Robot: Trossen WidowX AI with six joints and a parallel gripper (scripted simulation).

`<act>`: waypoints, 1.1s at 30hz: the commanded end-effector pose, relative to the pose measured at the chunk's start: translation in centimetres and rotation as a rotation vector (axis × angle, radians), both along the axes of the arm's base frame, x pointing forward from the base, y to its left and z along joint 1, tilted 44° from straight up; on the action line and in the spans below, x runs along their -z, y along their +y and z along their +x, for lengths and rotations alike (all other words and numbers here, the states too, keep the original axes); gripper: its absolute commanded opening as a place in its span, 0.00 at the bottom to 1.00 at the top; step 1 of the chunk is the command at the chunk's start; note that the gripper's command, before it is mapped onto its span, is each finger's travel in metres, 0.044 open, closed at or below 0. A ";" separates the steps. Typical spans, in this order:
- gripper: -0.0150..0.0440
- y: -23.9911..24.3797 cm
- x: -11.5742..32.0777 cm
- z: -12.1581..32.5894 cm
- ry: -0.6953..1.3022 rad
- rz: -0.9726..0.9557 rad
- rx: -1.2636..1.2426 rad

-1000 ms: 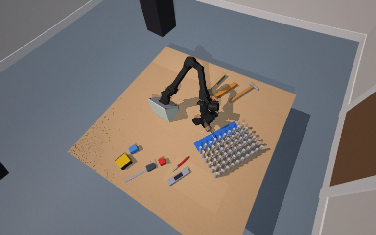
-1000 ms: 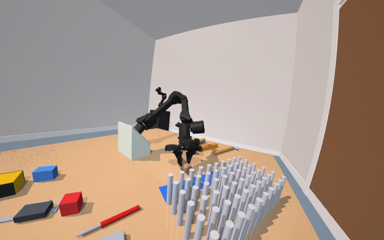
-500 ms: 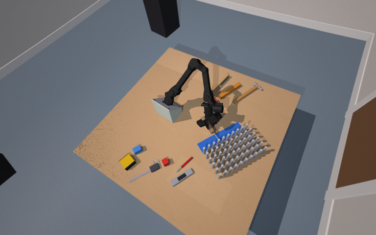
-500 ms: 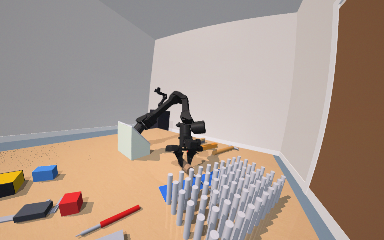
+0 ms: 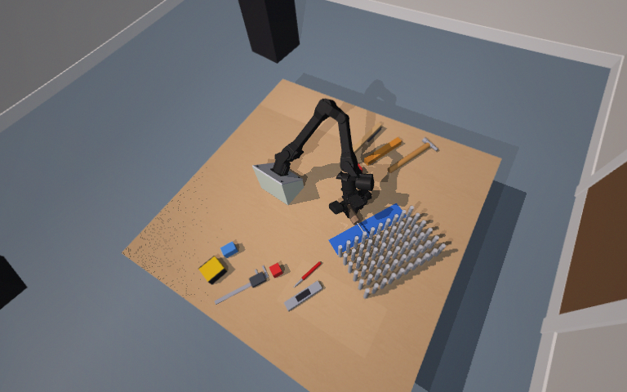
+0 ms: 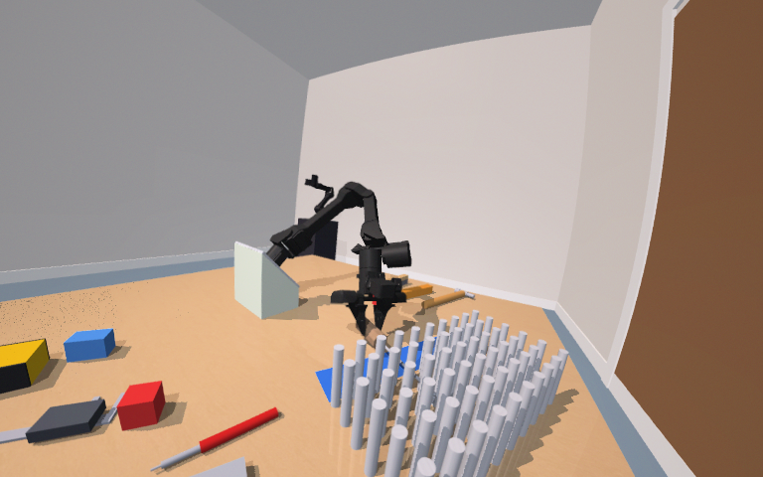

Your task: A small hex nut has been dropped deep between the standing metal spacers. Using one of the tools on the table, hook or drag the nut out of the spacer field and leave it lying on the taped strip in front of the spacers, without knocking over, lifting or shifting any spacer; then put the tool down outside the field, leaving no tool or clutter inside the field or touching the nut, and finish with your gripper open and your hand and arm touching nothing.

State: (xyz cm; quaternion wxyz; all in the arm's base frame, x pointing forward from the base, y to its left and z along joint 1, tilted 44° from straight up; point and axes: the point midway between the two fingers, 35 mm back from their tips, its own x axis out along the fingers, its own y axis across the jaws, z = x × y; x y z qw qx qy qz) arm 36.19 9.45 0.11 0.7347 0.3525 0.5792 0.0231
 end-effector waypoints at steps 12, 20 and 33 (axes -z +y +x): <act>0.25 -0.3 0.1 1.2 -0.010 -0.001 -0.003; 0.25 -0.5 0.2 1.7 -0.010 -0.001 -0.003; 0.25 -0.7 0.5 2.5 -0.011 -0.001 -0.003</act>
